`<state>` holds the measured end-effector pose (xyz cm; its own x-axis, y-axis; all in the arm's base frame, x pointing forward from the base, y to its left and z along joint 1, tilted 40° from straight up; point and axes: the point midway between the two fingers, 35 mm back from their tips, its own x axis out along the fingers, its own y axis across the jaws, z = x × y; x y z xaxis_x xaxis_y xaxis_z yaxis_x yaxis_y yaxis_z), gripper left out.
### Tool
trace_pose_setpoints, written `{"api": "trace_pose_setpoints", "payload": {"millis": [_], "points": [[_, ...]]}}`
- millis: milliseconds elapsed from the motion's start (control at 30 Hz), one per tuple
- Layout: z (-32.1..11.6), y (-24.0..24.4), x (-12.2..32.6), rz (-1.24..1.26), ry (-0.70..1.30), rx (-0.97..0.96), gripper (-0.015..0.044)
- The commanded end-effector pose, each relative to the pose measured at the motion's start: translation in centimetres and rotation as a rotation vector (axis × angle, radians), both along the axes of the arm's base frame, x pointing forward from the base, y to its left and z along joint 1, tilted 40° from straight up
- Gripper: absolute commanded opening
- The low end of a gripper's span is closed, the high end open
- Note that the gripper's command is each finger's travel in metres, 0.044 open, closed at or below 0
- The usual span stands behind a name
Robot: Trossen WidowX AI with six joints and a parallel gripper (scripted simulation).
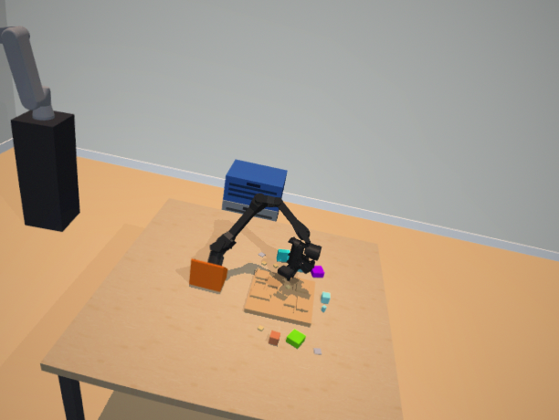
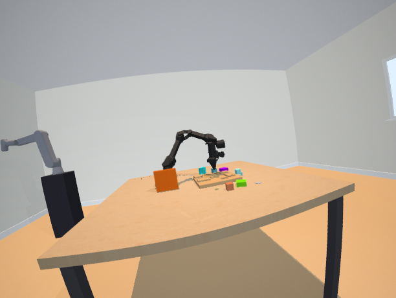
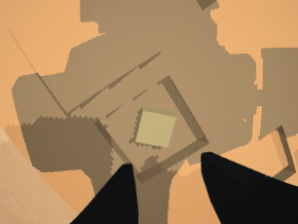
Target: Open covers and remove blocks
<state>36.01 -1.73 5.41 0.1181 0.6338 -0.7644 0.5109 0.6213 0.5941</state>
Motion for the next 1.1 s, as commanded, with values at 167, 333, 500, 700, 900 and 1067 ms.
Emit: {"api": "trace_pose_setpoints", "payload": {"millis": [167, 333, 500, 700, 900, 1067], "points": [[1.4, -0.9, -0.3, -0.241, 0.202, 0.034, 0.0144], [1.5, -1.0, -0.3, -0.258, 0.216, 0.037, 0.0144], [1.3, -0.8, -0.3, -0.258, 0.216, 0.037, 0.0144], [0.2, 0.1, -0.1, -0.258, 0.216, 0.037, 0.0144], [-1.1, 1.1, 0.1, -0.258, 0.215, 0.038, 0.0144], [-1.2, 1.3, 0.1, -0.258, 0.215, 0.038, 0.0144]]}}
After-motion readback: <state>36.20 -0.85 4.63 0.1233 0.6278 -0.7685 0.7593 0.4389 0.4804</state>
